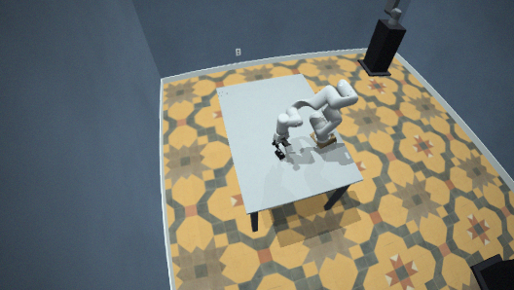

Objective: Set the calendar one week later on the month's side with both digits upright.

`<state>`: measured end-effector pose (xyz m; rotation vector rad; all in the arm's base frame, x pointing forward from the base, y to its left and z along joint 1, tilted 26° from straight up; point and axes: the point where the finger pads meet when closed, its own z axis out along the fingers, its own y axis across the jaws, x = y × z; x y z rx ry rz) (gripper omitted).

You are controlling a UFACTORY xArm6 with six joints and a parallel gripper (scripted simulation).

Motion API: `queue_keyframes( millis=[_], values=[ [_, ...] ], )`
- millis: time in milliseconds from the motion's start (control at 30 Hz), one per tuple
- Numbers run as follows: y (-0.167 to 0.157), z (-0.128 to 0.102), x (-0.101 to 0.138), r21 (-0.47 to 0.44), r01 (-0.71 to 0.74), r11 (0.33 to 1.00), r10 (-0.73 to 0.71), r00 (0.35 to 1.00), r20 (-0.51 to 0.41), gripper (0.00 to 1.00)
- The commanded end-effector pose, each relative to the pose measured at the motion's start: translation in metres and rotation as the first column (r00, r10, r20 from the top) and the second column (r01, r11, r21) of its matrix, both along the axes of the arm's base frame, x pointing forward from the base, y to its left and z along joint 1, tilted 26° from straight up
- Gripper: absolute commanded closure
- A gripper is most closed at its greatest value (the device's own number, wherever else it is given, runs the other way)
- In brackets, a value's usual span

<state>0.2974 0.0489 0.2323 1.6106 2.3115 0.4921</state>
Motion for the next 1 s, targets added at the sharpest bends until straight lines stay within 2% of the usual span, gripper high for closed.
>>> queue_keyframes(
  millis=[0,400,967],
  values=[
    [0.0,0.001,0.001,0.0,0.0,1.0,0.0,1.0,0.003,0.53],
    [0.0,-0.002,0.002,-0.002,-0.007,1.0,0.007,1.0,0.004,0.53],
    [0.002,-0.02,0.011,-0.003,-0.008,1.0,0.008,1.0,0.004,0.53]
  ],
)
